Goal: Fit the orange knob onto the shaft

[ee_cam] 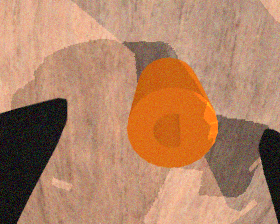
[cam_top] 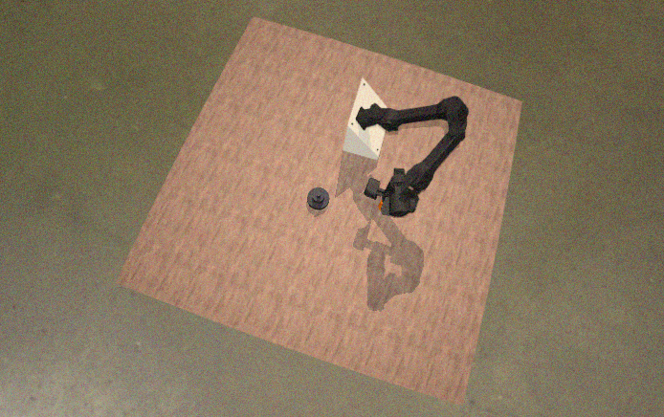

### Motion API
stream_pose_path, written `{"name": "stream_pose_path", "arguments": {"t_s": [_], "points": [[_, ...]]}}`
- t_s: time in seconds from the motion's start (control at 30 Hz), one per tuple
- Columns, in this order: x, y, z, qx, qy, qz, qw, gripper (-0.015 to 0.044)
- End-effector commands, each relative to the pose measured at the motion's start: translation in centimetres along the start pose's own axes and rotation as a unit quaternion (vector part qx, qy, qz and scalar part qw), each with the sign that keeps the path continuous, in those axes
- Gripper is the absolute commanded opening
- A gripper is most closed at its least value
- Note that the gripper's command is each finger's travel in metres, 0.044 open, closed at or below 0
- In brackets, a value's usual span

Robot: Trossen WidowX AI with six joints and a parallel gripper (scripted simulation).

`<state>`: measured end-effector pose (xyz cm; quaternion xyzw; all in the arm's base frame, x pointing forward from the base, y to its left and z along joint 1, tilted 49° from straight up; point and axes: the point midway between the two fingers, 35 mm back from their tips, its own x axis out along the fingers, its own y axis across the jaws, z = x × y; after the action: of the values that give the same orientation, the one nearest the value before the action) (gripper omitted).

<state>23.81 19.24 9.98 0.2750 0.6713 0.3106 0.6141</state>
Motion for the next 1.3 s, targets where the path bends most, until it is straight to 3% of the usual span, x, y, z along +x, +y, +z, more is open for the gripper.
{"name": "stream_pose_path", "arguments": {"t_s": [0.0, 1.0, 1.27], "points": [[0.9, -0.3, -0.1, 0.006, 0.003, -0.004, 1.000, 0.0440], [5.3, -0.2, -0.4, 0.007, 0.003, 0.000, 1.000, 0.0440], [5.3, -0.2, -0.4, 0.007, 0.003, 0.000, 1.000, 0.0230]]}}
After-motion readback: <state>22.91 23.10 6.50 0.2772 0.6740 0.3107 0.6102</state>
